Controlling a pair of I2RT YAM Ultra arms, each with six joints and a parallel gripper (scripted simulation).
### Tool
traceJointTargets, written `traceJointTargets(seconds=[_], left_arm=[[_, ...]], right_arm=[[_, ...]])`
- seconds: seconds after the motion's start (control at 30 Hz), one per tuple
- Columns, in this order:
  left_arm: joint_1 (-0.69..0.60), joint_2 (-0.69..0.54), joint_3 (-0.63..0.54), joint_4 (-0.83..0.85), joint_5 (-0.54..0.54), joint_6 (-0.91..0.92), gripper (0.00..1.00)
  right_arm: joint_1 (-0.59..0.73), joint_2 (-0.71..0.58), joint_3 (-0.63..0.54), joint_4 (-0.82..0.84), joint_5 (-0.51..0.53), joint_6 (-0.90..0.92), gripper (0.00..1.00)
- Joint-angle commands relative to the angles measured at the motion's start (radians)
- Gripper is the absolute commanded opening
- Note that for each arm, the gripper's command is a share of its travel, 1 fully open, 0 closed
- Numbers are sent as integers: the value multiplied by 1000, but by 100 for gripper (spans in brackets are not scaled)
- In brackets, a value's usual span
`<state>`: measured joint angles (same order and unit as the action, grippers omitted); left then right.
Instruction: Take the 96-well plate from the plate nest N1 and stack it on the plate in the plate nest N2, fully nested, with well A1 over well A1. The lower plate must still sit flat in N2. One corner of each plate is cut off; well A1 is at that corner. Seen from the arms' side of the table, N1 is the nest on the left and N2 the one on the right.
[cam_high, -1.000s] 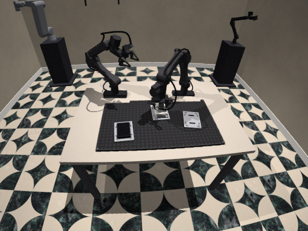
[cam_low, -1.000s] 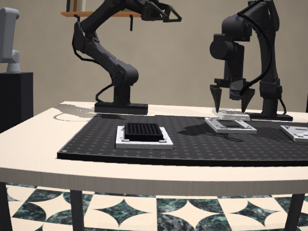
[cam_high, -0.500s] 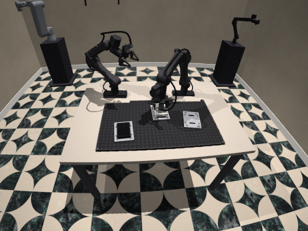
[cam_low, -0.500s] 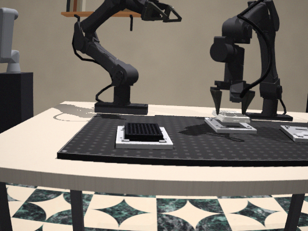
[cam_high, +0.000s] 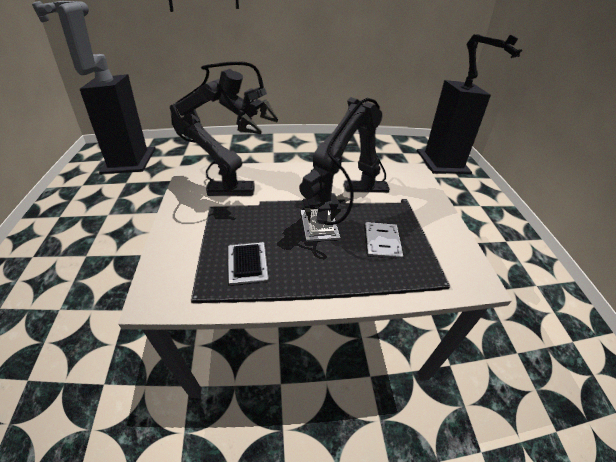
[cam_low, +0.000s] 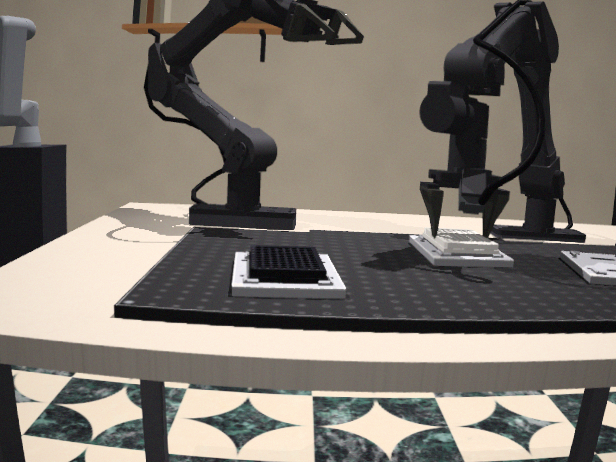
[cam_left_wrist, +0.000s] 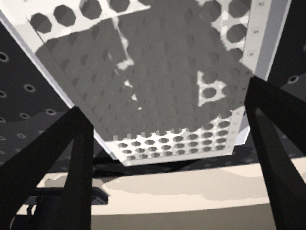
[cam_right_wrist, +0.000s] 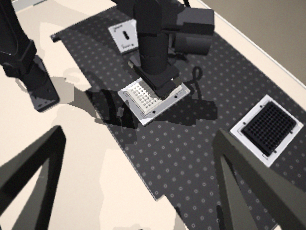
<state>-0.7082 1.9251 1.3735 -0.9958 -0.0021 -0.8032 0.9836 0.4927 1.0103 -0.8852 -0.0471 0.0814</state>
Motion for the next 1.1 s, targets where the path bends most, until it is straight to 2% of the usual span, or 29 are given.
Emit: traceJointTargets(seconds=[0.0,0.27,0.33,0.4,0.83,1.07], left_arm=[[-3,24,-28,46,2,5,78],[-6,34,-45,38,-1,1,78],[0,24,-12,16,-3,7,78],[0,24,-12,16,-3,5,100],[17,-27,8,4,-5,21,100],[9,-48,51,-65,-4,13,100]], right_arm=[[-9,-3,16,-19,-2,-4,100],[-9,-3,16,-19,-2,-4,100],[-9,-3,16,-19,-2,-4,100],[-9,-3,16,-19,-2,-4,100],[-9,-3,16,-19,-2,-4,100],[-9,-3,16,-19,-2,-4,100]])
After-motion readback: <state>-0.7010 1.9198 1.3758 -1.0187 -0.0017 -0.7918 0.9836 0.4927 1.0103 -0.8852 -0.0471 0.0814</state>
